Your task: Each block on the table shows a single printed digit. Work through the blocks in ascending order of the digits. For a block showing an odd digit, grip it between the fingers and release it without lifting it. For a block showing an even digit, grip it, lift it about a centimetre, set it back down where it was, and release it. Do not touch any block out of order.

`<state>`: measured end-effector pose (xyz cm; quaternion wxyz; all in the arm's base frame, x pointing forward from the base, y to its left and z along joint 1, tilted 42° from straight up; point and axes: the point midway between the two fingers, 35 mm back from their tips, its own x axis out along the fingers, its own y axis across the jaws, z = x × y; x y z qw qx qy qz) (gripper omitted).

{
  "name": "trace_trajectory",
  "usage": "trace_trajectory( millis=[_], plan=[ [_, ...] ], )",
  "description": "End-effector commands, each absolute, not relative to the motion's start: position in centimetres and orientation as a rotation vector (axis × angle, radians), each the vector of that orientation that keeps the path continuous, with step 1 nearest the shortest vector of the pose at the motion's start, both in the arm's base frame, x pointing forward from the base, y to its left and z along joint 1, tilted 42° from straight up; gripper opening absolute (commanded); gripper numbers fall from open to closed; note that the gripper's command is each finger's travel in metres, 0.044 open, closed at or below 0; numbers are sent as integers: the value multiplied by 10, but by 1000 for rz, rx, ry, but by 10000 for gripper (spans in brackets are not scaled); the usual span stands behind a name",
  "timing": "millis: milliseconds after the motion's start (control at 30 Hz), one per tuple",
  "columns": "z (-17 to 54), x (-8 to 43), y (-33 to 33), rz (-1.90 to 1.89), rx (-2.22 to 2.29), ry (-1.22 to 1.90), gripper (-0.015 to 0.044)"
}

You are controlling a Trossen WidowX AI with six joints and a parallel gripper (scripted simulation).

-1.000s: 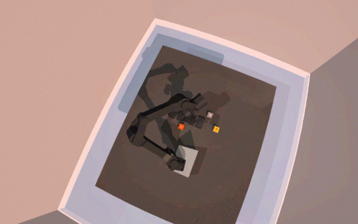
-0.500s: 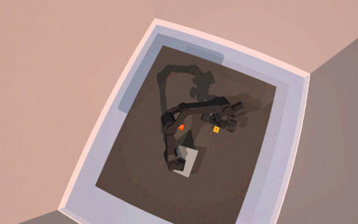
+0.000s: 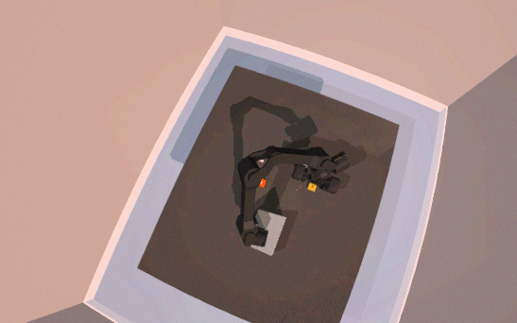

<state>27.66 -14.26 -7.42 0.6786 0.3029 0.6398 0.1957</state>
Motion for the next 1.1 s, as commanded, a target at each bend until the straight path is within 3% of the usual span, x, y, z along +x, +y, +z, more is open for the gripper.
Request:
trace_trajectory(
  millis=[0, 867, 1067],
  plan=[
    [-83, 278, -138, 428, 686, 1424, 400],
    [-110, 282, -114, 430, 687, 1424, 400],
    [-110, 282, -114, 430, 687, 1424, 242]
  ],
)
